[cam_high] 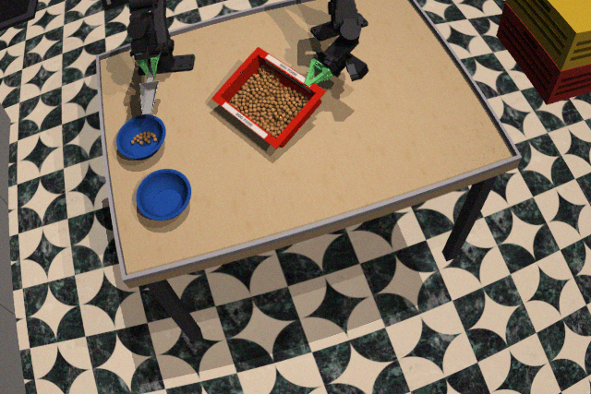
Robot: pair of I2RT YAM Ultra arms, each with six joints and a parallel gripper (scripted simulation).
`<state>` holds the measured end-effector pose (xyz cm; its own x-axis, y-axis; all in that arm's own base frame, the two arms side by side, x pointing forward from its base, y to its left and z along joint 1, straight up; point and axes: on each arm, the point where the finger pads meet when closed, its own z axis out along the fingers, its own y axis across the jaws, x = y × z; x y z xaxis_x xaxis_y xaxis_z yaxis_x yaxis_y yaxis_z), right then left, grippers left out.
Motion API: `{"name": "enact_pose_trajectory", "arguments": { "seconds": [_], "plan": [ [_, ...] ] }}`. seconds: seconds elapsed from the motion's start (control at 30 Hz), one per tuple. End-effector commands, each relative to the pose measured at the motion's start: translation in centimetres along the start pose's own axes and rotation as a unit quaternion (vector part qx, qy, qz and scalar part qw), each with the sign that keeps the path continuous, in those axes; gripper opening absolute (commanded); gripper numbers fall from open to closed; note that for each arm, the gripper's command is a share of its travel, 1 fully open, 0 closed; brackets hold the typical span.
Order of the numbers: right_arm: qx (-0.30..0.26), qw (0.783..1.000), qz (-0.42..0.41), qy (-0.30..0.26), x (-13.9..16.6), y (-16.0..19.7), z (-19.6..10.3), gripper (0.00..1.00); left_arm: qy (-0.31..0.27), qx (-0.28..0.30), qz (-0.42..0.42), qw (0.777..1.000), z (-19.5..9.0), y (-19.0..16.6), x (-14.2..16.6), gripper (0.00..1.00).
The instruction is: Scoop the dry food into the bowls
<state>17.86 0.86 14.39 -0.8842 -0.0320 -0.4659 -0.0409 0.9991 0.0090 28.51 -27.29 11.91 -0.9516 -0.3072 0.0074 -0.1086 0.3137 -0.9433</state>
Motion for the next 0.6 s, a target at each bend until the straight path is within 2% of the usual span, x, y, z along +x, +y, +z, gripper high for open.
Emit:
{"name": "enact_pose_trajectory", "arguments": {
  "seconds": [0.0,0.5,0.57],
  "plan": [
    [-0.004,1.000,-0.003,-0.005,-1.3,0.6,-0.9,0.00,-0.014,0.049,0.053,0.997,-0.6,-4.3,-1.0,0.00],
    [-0.069,0.983,-0.151,0.077,-4.1,8.9,-1.7,0.00,-0.014,0.049,0.053,0.997,-0.6,-4.3,-1.0,0.00],
    [-0.069,0.983,-0.151,0.077,-4.1,8.9,-1.7,0.00,-0.014,0.049,0.053,0.997,-0.6,-4.3,-1.0,0.00]
  ]
}}
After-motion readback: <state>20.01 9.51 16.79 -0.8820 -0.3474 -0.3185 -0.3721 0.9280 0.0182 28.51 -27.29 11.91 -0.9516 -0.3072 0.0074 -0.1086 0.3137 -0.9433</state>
